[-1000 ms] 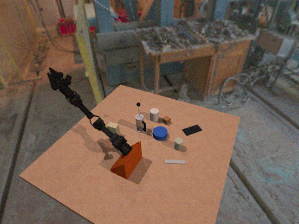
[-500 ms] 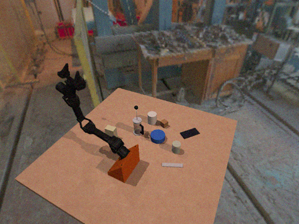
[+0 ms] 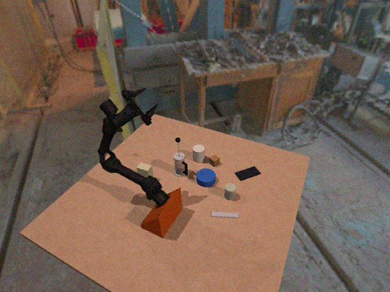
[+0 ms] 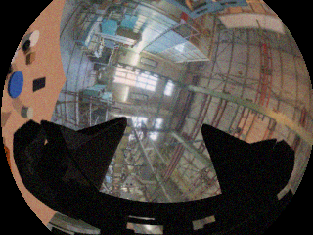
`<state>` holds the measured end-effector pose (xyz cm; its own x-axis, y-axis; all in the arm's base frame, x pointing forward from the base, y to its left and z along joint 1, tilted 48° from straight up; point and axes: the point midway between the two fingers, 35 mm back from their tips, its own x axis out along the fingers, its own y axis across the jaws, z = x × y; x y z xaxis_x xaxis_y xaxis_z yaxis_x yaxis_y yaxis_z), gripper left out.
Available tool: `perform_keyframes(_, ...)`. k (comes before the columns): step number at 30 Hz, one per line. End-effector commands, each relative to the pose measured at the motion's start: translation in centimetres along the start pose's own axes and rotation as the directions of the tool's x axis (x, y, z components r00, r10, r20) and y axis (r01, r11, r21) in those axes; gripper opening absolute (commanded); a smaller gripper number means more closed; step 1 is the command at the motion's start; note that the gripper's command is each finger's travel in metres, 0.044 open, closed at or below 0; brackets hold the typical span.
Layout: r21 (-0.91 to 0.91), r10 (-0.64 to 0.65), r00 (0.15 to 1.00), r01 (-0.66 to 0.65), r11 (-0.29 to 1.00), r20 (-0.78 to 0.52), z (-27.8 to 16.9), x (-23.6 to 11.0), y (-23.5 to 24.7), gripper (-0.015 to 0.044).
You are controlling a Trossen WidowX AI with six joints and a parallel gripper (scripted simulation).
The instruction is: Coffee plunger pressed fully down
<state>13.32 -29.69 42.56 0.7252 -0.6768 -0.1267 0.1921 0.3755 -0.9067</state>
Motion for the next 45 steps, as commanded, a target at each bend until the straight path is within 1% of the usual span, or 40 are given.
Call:
perform_keyframes(1,0.22,0.199,0.968,-0.229,0.948,0.152,1.2,2.7,5.6,0.044)
perform_keyframes(4,0.374,0.34,0.895,-0.432,0.82,0.288,2.7,4.1,10.2,0.044)
perform_keyframes(6,0.457,0.421,0.822,-0.565,0.687,0.384,3.9,4.6,13.3,0.044)
perform_keyframes(8,0.517,0.485,0.73,-0.684,0.516,0.481,5.3,4.7,16.4,0.044)
perform_keyframes(10,0.554,0.531,0.62,-0.776,0.301,0.578,6.9,4.4,19.4,0.044)
perform_keyframes(13,0.561,0.548,0.444,-0.826,-0.056,0.708,9.3,3.4,23.4,0.044)
perform_keyframes(15,0.535,0.528,0.331,-0.792,-0.294,0.782,10.8,2.4,25.5,0.044)
perform_keyframes(16,0.519,0.514,0.289,-0.763,-0.385,0.807,11.3,2.0,26.3,0.044)
perform_keyframes(17,0.507,0.504,0.264,-0.741,-0.44,0.822,11.7,1.7,26.7,0.044)
perform_keyframes(18,0.503,0.5,0.255,-0.732,-0.459,0.827,11.8,1.6,26.8,0.044)
perform_keyframes(23,0.505,0.506,0.253,-0.732,-0.457,0.824,12.1,1.1,28.4,0.044)
perform_keyframes(30,0.497,0.497,0.251,-0.737,-0.459,0.831,13.0,-1.0,32.0,0.044)
perform_keyframes(45,0.498,0.505,0.247,-0.738,-0.455,0.827,14.0,-0.6,32.8,0.044)
